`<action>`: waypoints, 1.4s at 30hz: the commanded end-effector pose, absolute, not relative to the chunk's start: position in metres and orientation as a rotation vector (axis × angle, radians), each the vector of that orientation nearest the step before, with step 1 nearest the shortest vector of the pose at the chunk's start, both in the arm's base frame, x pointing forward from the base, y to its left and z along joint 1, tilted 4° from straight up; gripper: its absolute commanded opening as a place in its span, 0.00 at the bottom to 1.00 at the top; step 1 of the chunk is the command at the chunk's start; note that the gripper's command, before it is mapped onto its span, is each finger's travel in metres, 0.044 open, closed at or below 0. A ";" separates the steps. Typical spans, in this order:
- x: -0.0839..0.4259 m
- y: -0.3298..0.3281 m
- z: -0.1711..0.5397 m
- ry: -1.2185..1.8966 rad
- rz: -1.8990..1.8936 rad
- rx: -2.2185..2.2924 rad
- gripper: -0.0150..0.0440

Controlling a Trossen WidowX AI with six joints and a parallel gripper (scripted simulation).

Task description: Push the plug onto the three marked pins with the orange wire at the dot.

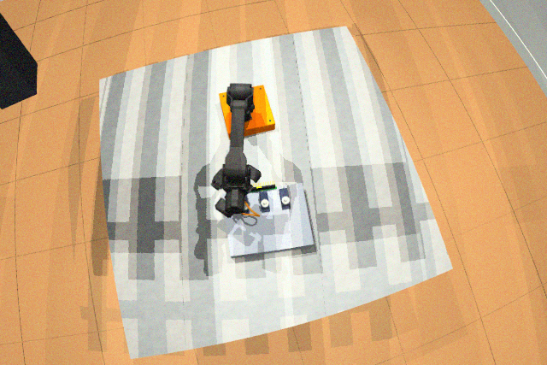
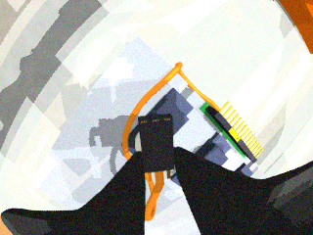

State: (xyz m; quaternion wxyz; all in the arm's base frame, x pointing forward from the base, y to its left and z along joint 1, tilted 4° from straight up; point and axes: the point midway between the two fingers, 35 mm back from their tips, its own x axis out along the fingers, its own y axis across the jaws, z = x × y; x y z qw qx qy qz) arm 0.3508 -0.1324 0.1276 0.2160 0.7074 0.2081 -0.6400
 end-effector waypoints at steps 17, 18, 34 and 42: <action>0.320 -0.096 0.128 1.036 -1.307 1.460 0.25; 0.319 -0.094 0.128 1.053 -1.283 1.434 0.25; 0.292 -0.069 0.123 1.287 -0.890 1.009 0.25; 0.277 -0.058 0.120 1.369 -0.688 0.791 0.25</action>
